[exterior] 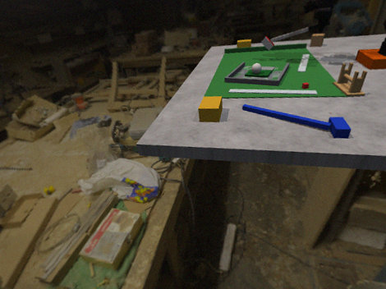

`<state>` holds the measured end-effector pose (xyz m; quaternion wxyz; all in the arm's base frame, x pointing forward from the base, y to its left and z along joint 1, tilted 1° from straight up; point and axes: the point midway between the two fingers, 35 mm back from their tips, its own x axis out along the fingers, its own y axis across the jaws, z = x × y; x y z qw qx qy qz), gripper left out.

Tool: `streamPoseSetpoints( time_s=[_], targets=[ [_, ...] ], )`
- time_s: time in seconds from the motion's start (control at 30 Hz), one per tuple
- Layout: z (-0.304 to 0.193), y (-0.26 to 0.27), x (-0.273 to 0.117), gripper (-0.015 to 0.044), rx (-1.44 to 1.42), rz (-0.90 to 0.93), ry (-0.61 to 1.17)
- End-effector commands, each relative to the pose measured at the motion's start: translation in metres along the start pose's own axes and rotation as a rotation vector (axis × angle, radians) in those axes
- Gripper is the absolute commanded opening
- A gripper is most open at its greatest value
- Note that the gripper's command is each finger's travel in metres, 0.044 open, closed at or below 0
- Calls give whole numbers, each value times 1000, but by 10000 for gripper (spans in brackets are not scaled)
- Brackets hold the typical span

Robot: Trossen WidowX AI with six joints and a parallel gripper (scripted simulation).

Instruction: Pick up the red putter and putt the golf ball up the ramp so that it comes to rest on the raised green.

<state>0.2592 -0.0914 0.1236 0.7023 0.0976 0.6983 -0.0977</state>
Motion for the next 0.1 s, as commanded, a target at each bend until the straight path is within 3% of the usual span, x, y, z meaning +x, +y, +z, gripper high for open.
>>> streamPoseSetpoints(
  time_s=[0.0,0.07],
  targets=[
    [1,0,0,0,0,0,-2],
    [1,0,0,0,0,0,-2]
  ],
)
